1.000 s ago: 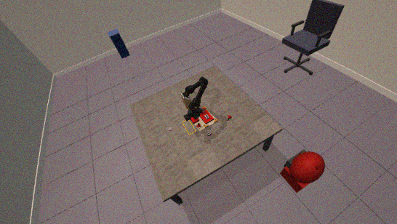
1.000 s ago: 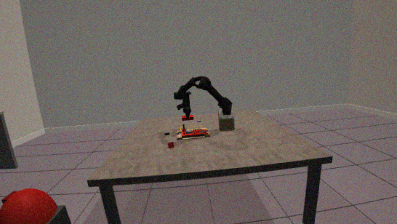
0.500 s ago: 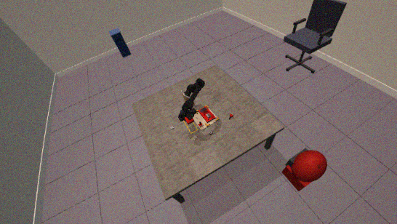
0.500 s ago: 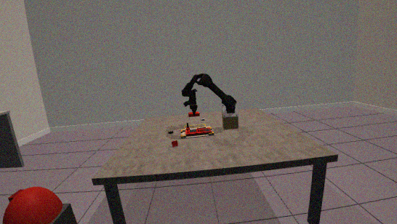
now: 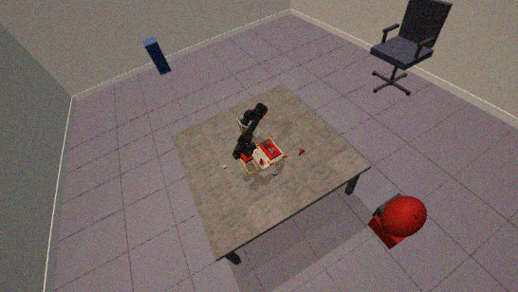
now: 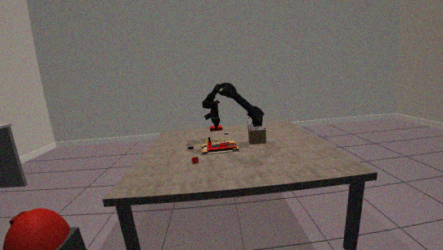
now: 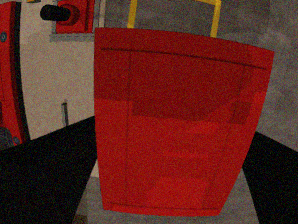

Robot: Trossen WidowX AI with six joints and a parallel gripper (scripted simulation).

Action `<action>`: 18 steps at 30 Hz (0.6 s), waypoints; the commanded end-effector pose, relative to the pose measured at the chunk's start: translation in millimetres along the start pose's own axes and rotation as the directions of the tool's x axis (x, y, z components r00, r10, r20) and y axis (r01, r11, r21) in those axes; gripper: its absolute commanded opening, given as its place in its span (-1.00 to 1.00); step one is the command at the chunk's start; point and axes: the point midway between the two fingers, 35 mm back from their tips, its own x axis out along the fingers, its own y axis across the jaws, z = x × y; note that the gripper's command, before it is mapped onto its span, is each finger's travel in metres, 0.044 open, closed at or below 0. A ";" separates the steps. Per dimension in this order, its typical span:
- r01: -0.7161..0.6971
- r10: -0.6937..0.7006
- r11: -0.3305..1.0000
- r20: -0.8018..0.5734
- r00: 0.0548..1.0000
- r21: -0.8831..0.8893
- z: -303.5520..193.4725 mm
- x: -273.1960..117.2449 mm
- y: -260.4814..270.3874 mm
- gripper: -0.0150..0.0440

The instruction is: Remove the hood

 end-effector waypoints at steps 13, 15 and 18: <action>-0.006 0.006 1.000 -0.004 1.000 0.010 -1.7 17.4 -0.9 -0.49; -0.006 0.006 1.000 -0.004 1.000 0.010 -1.6 19.3 -0.9 -0.49; -0.006 0.006 1.000 -0.004 1.000 0.010 -1.6 22.0 -0.9 -0.49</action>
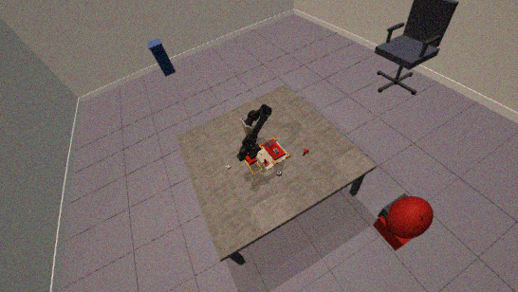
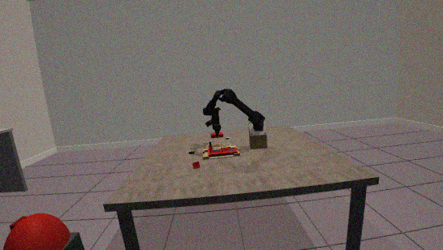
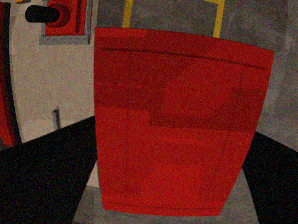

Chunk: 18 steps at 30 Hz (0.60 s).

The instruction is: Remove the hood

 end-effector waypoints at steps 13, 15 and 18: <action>-0.011 0.011 1.000 -0.003 1.000 0.012 -3.2 17.9 0.6 -0.49; -0.011 0.011 1.000 -0.003 1.000 0.012 -3.2 19.8 0.7 -0.49; -0.011 0.011 1.000 -0.003 1.000 0.012 -3.3 22.5 0.8 -0.49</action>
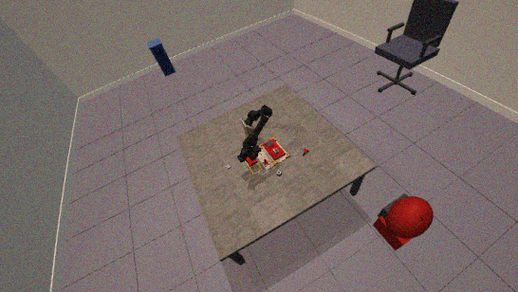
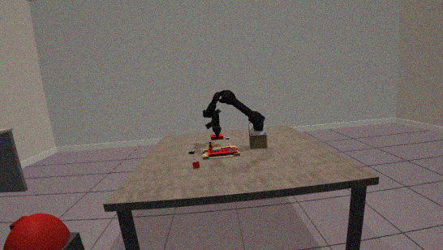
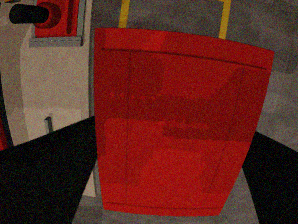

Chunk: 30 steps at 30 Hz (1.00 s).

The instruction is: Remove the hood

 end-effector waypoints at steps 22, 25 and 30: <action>-0.013 0.013 1.000 -0.004 1.000 0.012 -4.8 25.8 1.9 -0.49; -0.013 0.014 1.000 -0.004 1.000 0.012 -5.1 28.4 2.1 -0.49; -0.014 0.014 1.000 -0.004 1.000 0.012 -5.5 32.9 2.5 -0.49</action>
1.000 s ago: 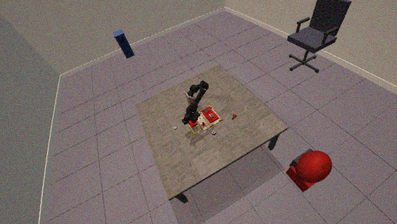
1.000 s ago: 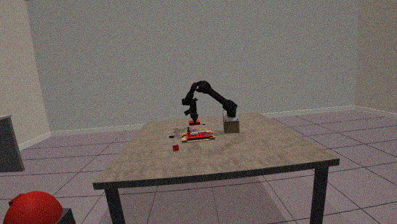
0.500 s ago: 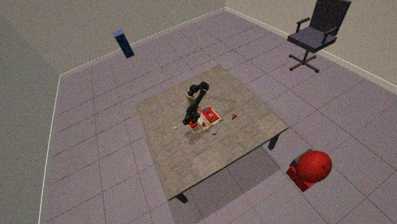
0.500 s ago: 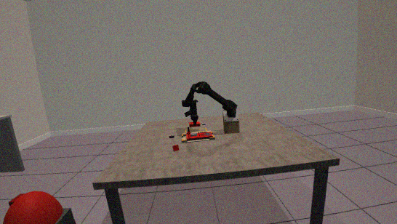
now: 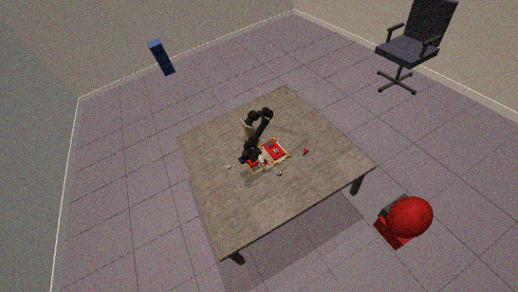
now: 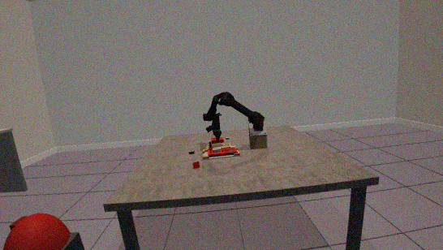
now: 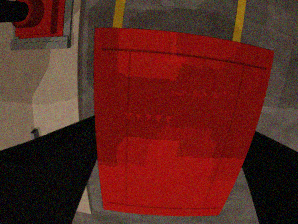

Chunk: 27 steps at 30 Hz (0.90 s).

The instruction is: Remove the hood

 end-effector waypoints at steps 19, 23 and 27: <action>-0.012 0.012 1.000 -0.005 1.000 0.013 -4.8 12.2 1.4 -0.49; -0.012 0.012 1.000 -0.005 1.000 0.013 -4.7 14.1 1.4 -0.49; -0.012 0.012 1.000 -0.005 1.000 0.013 -4.7 16.0 1.4 -0.49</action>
